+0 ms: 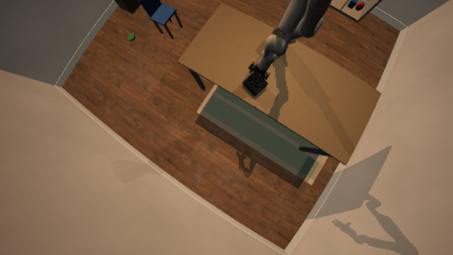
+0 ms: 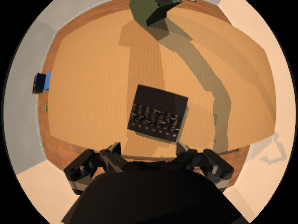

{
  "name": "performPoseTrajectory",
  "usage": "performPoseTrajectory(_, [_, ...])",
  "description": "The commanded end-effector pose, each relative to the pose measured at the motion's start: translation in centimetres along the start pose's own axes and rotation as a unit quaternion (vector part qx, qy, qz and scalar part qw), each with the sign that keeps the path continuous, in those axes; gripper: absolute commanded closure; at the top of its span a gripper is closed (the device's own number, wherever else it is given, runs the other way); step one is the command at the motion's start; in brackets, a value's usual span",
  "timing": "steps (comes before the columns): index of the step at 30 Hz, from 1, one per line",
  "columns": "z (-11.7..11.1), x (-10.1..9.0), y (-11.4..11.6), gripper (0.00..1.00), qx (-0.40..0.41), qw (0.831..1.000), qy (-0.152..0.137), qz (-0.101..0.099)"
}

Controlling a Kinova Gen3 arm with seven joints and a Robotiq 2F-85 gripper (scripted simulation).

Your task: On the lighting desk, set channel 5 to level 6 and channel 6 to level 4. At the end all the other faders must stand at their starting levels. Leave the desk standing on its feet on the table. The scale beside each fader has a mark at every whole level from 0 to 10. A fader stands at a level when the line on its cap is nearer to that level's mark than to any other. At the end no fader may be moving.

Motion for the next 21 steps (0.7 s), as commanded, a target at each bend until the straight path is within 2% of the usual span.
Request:
performPoseTrajectory(1, [-0.7, 0.6, -0.1, 0.00, 0.000, 1.000, 0.007, 0.011])
performPoseTrajectory(16, [-1.4, 1.1, -0.3, 0.00, 0.001, 1.000, 0.012, 0.020])
performPoseTrajectory(21, [-3.5, 2.5, -0.6, 0.00, 0.002, 0.998, 0.030, 0.047])
Point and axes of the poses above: the point where the finger pads meet when closed, its own x axis out along the fingers, its own y axis across the jaws, z = x × y, the point moved 10 cm from there along -x, back along the fingers, and after that the axes turned 10 degrees about x, right-handed, at the moved point
